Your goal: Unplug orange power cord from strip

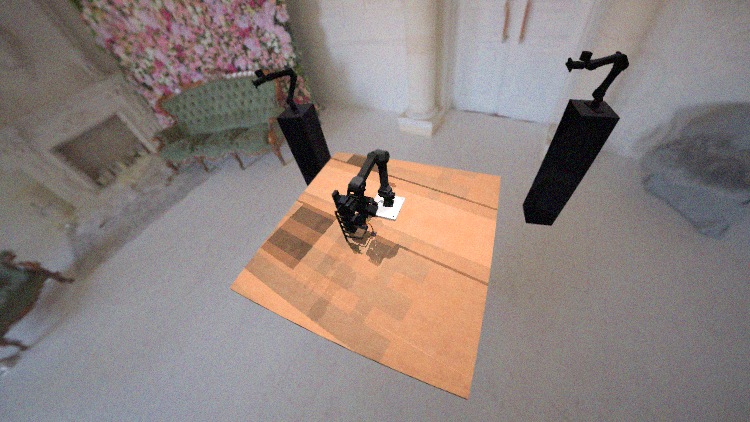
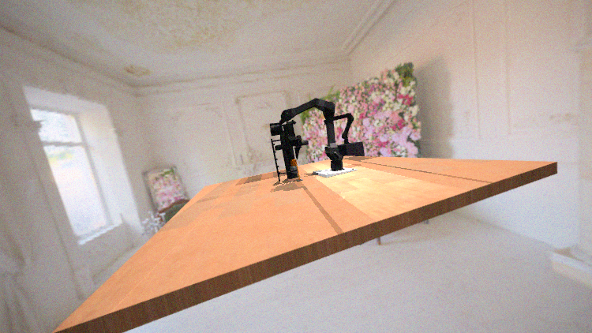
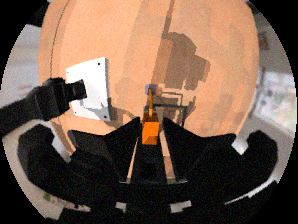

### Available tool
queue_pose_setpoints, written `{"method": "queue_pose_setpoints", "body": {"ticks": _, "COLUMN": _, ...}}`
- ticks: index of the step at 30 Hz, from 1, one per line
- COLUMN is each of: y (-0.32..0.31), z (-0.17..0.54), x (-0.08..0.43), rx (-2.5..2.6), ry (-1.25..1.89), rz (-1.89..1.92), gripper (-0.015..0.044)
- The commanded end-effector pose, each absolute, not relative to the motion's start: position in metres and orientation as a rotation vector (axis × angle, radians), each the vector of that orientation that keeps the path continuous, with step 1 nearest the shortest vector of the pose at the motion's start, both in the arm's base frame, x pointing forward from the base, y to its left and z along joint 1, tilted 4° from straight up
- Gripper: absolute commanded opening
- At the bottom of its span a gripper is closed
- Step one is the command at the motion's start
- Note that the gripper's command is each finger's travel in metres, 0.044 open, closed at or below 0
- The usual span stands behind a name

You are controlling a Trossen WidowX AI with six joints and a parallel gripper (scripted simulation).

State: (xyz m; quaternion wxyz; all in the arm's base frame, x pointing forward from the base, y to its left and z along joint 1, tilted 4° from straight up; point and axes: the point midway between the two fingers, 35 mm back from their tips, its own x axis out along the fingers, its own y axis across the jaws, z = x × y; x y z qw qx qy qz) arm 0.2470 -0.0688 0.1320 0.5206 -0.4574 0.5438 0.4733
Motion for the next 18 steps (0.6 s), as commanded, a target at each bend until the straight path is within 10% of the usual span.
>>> {"method": "queue_pose_setpoints", "body": {"ticks": 1, "y": -0.076, "z": 0.132, "x": 0.246, "rx": -1.103, "ry": 1.307, "rz": 1.137, "gripper": 0.016}}
{"method": "queue_pose_setpoints", "body": {"ticks": 18, "y": -0.085, "z": 0.121, "x": 0.243, "rx": -1.103, "ry": 1.307, "rz": 1.137, "gripper": 0.016}}
